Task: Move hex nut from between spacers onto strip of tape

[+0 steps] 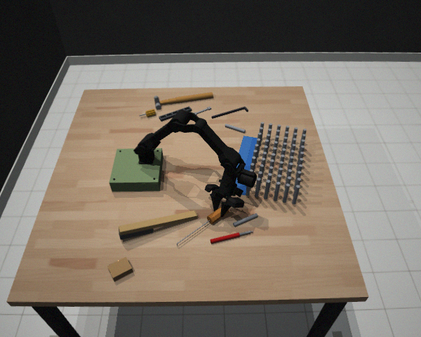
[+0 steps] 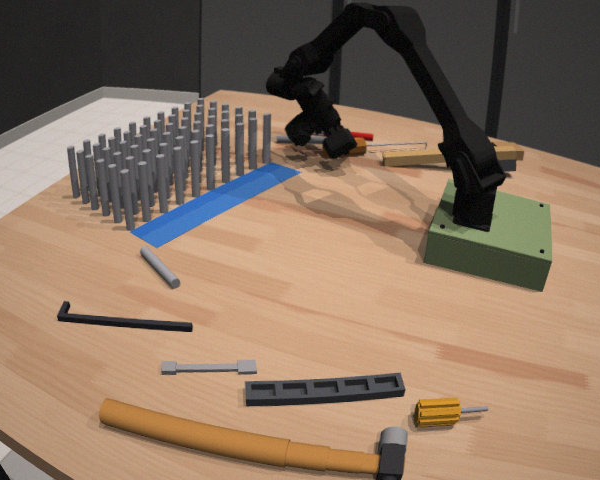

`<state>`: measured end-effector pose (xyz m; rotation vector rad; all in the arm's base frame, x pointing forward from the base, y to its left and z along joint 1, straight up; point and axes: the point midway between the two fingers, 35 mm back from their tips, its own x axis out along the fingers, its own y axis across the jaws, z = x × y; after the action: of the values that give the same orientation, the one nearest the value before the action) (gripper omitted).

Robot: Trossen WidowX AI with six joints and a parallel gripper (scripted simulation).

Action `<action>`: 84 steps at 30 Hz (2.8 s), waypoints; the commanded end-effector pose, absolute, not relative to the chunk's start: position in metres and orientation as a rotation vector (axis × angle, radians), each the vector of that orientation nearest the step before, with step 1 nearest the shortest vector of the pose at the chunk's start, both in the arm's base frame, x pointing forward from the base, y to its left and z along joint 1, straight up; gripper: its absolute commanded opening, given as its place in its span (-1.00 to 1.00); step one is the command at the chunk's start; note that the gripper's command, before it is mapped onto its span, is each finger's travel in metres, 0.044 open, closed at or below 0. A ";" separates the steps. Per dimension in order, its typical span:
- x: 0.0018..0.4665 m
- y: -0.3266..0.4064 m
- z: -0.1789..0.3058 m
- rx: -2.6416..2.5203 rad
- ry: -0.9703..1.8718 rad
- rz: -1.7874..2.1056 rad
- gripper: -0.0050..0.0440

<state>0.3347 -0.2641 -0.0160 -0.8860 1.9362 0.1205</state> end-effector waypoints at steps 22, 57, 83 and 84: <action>0.349 -0.274 0.081 -0.897 1.898 0.070 -0.81; 0.355 -0.191 0.178 -1.178 1.731 0.360 -1.00; 0.350 -0.044 0.190 -1.764 1.218 0.838 -1.00; 0.348 -0.038 0.190 -1.789 1.190 0.857 -1.00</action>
<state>0.3526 -0.0582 0.1782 -1.7001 1.3078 0.8307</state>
